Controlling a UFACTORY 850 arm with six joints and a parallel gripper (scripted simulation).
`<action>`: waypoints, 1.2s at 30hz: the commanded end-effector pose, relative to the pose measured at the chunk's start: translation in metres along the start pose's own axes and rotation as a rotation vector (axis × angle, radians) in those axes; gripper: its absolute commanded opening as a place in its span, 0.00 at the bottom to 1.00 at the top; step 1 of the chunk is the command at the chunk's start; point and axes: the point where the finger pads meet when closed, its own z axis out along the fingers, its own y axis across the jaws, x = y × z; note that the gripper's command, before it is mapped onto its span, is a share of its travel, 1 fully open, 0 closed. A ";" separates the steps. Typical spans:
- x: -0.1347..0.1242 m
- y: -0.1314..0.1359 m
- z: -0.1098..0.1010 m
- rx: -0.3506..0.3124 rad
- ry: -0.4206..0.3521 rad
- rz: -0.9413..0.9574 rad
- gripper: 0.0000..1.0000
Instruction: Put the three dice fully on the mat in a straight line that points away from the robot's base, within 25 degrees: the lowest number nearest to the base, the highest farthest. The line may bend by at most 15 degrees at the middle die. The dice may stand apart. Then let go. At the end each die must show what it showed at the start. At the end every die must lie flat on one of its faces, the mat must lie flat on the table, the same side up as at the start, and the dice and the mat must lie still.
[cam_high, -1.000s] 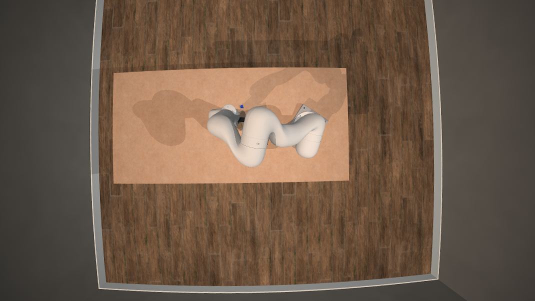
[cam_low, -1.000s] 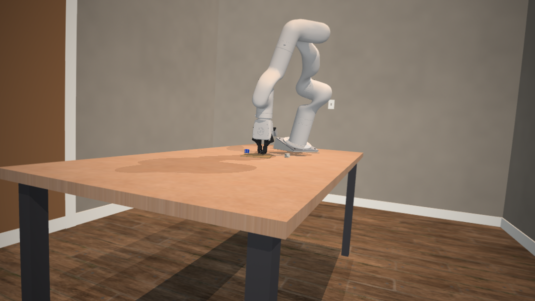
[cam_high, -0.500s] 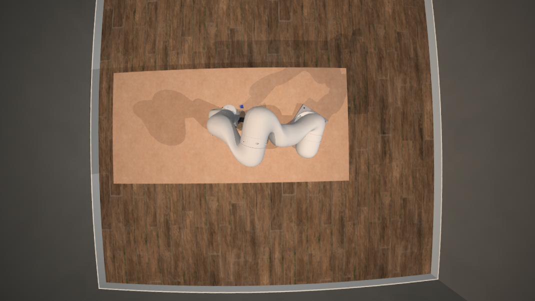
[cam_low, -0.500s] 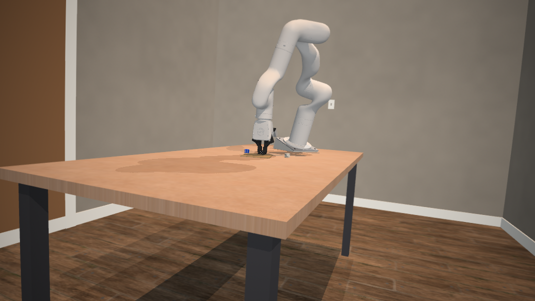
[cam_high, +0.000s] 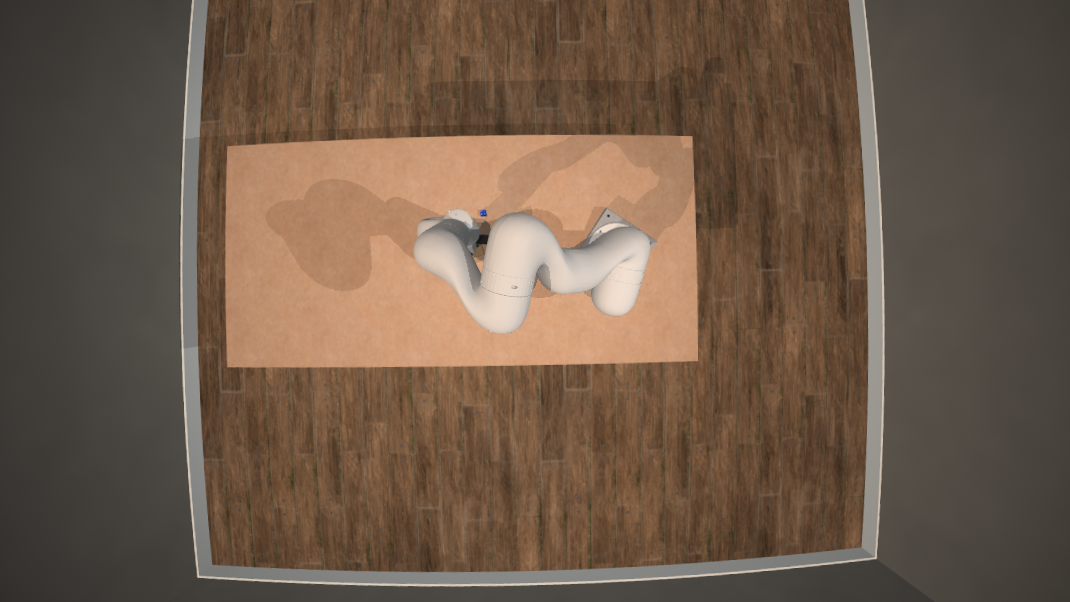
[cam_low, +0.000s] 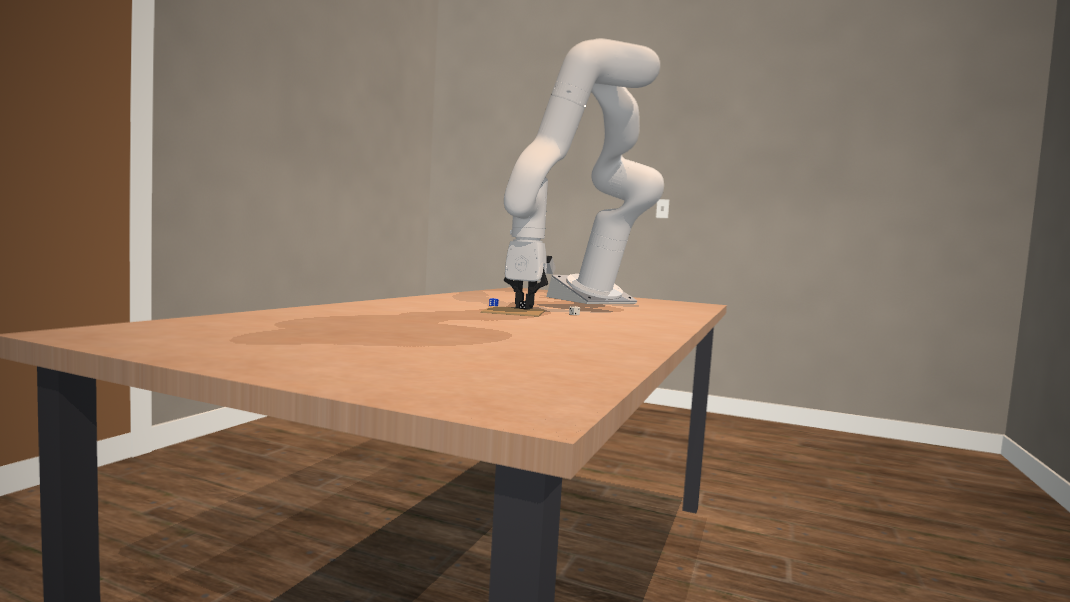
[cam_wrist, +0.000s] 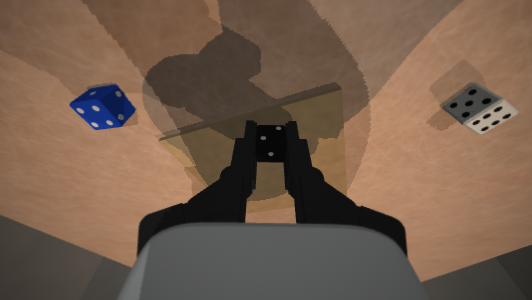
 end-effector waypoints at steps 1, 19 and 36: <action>-0.001 0.000 -0.001 0.000 -0.002 0.000 0.15; -0.001 0.000 -0.001 0.000 -0.002 0.000 0.15; -0.001 0.000 -0.001 0.000 -0.002 0.000 0.36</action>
